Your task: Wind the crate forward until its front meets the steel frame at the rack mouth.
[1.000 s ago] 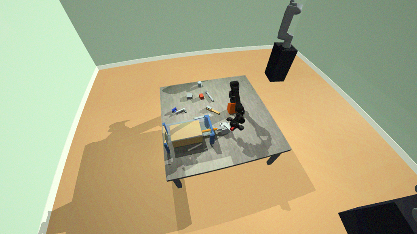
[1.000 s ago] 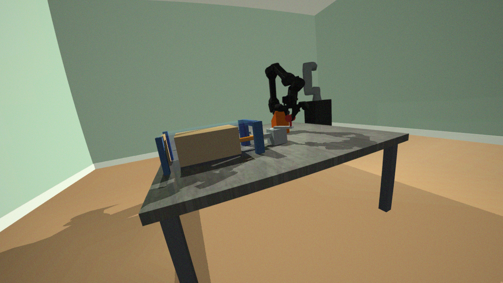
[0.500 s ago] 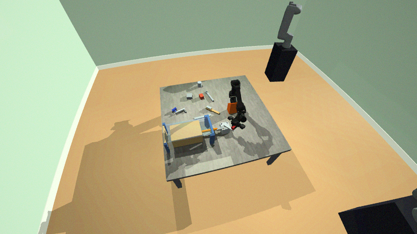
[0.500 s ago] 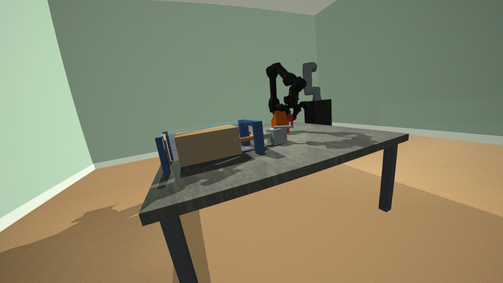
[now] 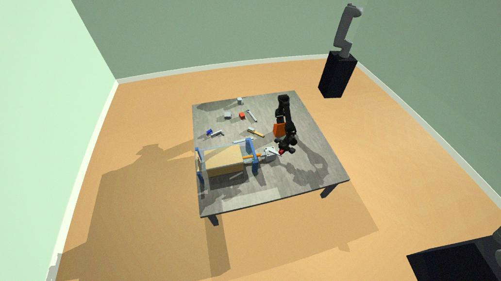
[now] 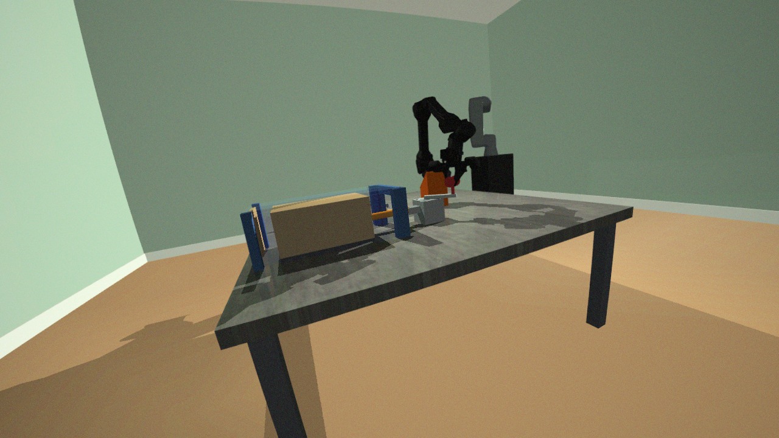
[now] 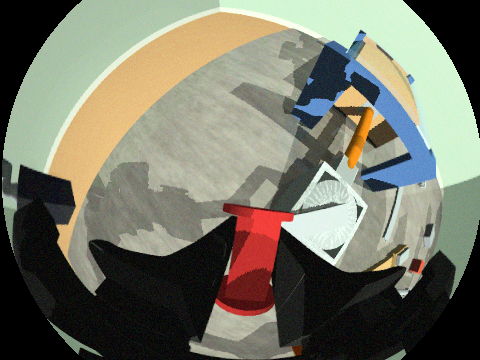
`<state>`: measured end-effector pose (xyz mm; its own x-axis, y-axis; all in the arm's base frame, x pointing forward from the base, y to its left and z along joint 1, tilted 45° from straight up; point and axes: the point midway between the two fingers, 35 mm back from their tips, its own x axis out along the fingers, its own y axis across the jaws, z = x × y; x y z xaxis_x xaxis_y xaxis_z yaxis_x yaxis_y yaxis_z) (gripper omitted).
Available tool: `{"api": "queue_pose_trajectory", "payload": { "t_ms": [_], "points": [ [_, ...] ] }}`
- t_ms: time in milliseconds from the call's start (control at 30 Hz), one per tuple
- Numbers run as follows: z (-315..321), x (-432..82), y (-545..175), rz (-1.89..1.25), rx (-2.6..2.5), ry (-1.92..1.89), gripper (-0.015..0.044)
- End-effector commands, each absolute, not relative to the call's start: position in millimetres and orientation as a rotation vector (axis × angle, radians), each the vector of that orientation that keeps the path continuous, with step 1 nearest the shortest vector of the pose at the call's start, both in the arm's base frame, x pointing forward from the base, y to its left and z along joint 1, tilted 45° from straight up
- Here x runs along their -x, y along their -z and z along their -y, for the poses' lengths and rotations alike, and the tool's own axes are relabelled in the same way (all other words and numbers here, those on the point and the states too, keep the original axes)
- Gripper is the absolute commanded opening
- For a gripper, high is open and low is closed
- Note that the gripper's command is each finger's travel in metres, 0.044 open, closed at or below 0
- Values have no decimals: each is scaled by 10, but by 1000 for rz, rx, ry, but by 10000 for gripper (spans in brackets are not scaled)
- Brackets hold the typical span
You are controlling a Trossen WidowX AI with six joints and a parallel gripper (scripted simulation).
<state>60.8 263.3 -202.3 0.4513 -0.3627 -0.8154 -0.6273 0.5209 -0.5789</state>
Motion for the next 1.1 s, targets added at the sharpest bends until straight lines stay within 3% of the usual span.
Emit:
{"api": "queue_pose_trajectory", "payload": {
  "t_ms": [0,1067],
  "points": [
    [-2520,-534,1979,-1163,1087,-203,0],
    [-2259,-437,1765,-1164,1090,-202,0]
  ]
}}
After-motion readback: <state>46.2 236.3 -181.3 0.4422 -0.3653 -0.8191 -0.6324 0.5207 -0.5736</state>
